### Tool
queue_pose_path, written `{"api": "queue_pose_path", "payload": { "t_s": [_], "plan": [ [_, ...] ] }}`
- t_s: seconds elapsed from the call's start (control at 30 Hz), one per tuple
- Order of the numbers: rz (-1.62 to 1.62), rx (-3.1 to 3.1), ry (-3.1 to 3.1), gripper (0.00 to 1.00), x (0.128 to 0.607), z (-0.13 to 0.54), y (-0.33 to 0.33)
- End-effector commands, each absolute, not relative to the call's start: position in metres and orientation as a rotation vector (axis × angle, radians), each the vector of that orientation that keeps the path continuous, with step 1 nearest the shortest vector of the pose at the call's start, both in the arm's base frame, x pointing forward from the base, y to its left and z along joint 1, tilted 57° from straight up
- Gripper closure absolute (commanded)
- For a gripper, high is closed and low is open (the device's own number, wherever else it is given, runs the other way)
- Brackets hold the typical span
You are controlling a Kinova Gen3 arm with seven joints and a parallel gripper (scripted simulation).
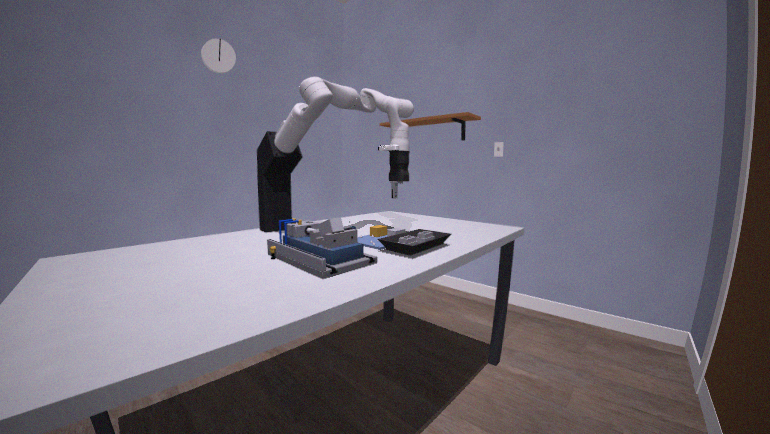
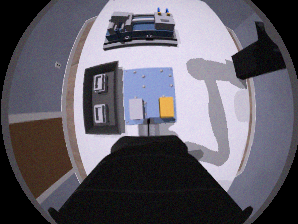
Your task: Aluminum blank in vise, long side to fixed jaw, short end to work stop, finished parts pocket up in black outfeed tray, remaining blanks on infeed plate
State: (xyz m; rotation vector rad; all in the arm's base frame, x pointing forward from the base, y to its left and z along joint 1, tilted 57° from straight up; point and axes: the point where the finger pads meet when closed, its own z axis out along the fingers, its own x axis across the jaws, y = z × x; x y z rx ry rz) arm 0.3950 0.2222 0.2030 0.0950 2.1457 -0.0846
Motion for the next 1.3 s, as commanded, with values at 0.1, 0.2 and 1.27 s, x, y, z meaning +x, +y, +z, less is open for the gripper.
{"api": "queue_pose_path", "payload": {
  "t_s": [0.1, 0.2, 1.27],
  "plan": [
    [-0.059, 0.094, 2.147, 1.00, 0.380, 0.212, 0.230],
    [-0.057, 0.093, 2.147, 1.00, 0.379, 0.213, 0.231],
    [-0.071, 0.070, 2.147, 1.00, 0.464, 0.355, 0.234]
  ]
}}
